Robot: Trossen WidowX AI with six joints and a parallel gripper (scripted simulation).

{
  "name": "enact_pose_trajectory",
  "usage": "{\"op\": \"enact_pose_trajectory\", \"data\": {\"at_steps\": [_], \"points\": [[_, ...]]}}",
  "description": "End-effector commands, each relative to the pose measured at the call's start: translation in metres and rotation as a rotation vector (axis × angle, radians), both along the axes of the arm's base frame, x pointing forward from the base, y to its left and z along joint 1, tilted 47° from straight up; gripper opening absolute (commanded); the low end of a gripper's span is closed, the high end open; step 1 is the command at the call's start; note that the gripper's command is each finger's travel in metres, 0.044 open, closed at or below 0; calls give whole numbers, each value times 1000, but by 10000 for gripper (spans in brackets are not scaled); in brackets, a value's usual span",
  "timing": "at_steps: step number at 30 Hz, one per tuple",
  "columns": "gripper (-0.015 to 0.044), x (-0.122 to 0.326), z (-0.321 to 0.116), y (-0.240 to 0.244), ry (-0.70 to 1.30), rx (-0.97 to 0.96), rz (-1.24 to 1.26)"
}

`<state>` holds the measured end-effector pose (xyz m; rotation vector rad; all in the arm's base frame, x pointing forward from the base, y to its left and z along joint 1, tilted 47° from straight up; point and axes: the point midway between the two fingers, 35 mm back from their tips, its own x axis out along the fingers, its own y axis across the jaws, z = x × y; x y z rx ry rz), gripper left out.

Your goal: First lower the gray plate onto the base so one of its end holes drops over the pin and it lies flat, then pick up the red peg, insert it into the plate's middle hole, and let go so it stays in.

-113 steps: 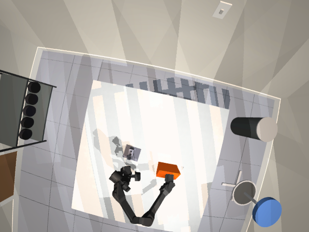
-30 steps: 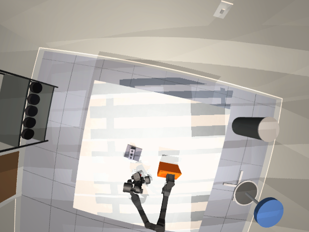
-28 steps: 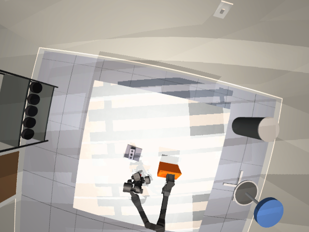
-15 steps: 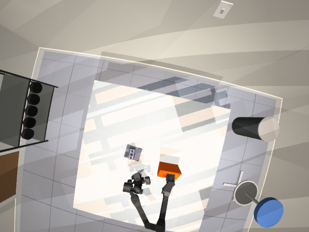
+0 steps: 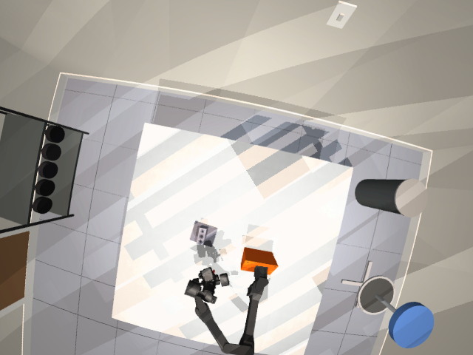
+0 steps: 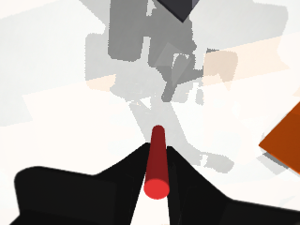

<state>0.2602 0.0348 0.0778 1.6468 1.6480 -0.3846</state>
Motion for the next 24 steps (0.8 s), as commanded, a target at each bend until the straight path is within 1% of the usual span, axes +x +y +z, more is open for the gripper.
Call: {"op": "enact_pose_trajectory", "data": {"at_steps": [1,6,7,10,24], "points": [[0,0,9,-11,-8,-6,2],[0,-2,20,-22,-8,-3,2],[0,-2,13,-14,-1,1,0],[0,1,11,-17,-4,-2,2],[0,26,-6,-44,-17,-17,10]]}}
